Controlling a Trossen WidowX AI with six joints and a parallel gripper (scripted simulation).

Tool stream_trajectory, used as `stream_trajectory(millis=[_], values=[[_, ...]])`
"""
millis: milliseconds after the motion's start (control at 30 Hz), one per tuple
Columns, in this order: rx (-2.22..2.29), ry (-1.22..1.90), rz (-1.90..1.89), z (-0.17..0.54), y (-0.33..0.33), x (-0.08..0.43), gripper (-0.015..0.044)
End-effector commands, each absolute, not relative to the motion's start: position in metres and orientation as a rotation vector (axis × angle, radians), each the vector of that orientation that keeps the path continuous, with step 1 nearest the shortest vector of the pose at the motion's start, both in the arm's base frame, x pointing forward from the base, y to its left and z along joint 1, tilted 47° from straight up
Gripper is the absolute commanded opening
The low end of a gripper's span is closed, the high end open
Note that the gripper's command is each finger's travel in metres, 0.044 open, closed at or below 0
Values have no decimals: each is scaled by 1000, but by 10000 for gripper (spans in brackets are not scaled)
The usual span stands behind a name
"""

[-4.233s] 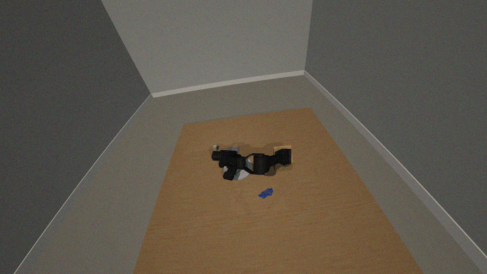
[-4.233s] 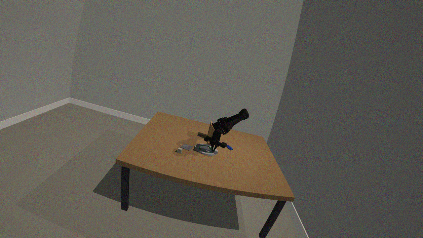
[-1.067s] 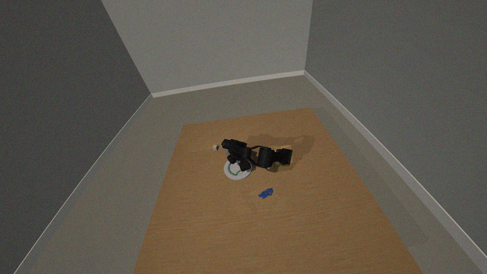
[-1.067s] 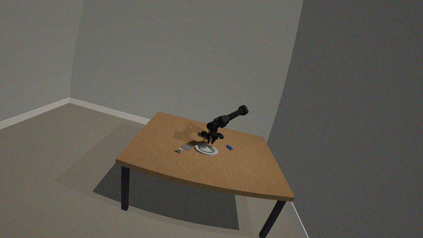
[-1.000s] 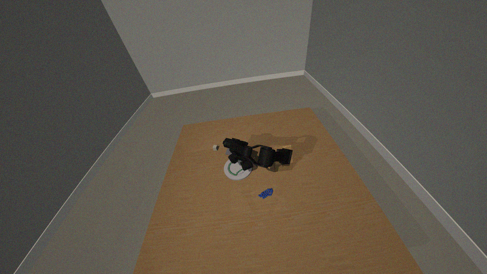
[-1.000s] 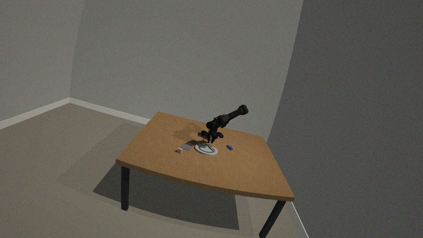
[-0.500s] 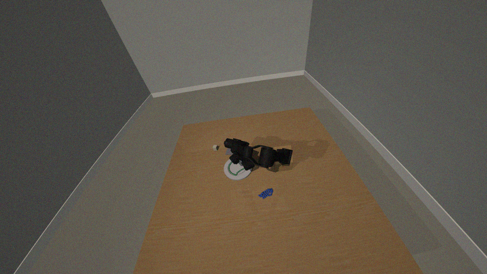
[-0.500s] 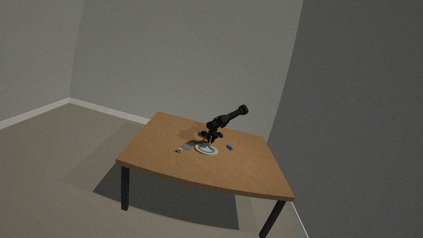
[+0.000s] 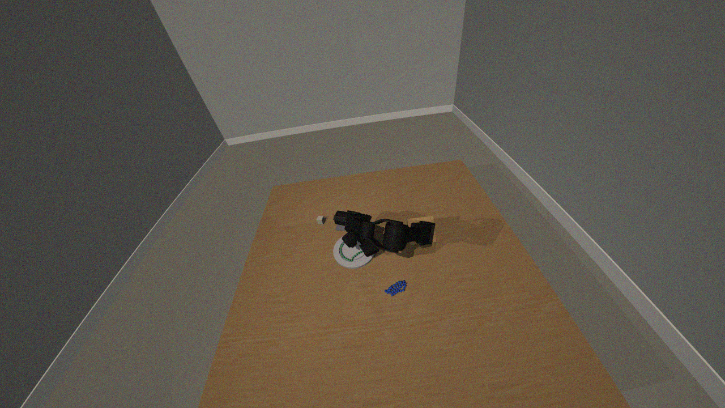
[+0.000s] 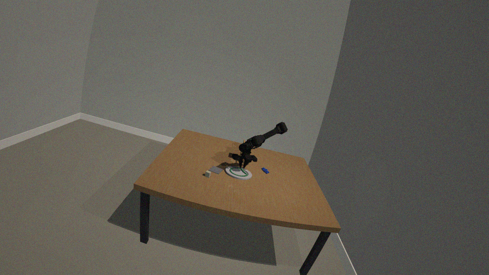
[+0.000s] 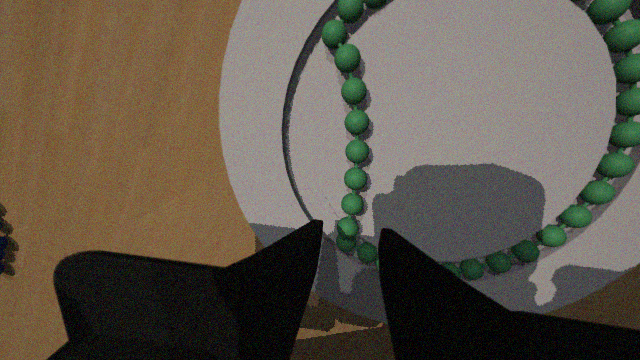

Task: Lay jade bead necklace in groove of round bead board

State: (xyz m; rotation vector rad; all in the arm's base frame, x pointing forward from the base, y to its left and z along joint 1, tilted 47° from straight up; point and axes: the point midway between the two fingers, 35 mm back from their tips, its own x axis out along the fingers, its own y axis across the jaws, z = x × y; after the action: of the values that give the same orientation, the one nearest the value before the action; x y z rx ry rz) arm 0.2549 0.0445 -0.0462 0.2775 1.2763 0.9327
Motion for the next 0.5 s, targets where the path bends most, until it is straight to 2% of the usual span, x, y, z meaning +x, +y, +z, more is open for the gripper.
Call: stream_trajectory(millis=[0, 233, 367, 467], values=[[291, 1283, 933, -52, 50, 253, 120], [292, 1283, 934, -56, 54, 252, 120], [280, 1278, 936, -53, 53, 253, 15], [280, 1278, 936, -53, 53, 253, 0]])
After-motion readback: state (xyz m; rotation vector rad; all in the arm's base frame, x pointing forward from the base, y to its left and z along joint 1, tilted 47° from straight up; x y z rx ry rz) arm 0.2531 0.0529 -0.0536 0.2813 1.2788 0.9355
